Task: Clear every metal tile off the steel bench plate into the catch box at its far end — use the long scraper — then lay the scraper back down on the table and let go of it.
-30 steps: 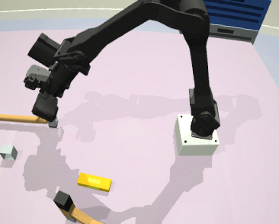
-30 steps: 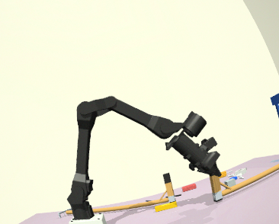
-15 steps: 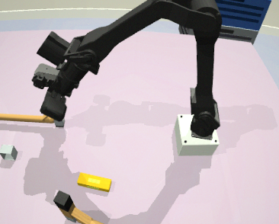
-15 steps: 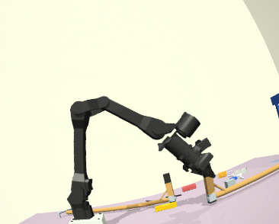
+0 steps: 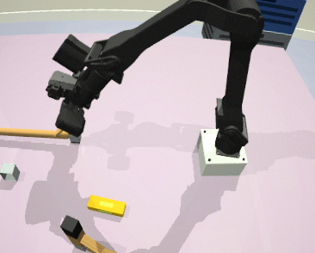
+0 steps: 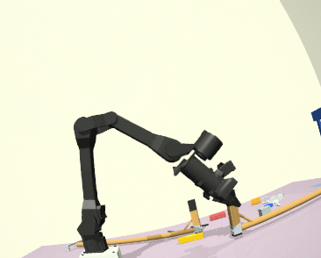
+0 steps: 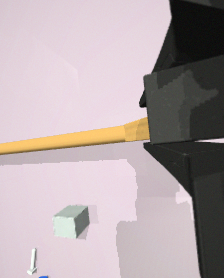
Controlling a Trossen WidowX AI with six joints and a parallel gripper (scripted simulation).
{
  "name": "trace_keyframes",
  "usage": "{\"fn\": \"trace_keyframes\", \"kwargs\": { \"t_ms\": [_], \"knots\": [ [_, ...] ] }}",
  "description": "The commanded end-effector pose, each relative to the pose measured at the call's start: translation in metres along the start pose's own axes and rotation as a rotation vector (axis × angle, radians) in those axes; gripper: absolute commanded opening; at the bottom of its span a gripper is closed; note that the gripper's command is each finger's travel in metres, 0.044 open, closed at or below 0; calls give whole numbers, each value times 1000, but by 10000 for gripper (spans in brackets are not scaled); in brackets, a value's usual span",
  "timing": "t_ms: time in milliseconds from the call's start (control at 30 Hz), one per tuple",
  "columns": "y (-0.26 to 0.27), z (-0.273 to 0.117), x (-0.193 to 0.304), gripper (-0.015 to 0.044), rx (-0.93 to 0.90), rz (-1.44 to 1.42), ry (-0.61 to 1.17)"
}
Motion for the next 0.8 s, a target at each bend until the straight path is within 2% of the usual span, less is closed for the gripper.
{"fn": "trace_keyframes", "kwargs": {
  "t_ms": [0,767],
  "knots": [
    [0,-7,0,0,0,-1,-24],
    [1,-26,32,0,0,-1,-24]
  ]
}}
Point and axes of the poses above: the point midway between the two fingers, 35 mm back from their tips, its own z axis out along the fingers, its own y axis across the jaws, x = y × z, the point moved 8 cm from there along -z, back along the fingers, and after that the axes turned 2 degrees about -z, right-handed, at the moved point
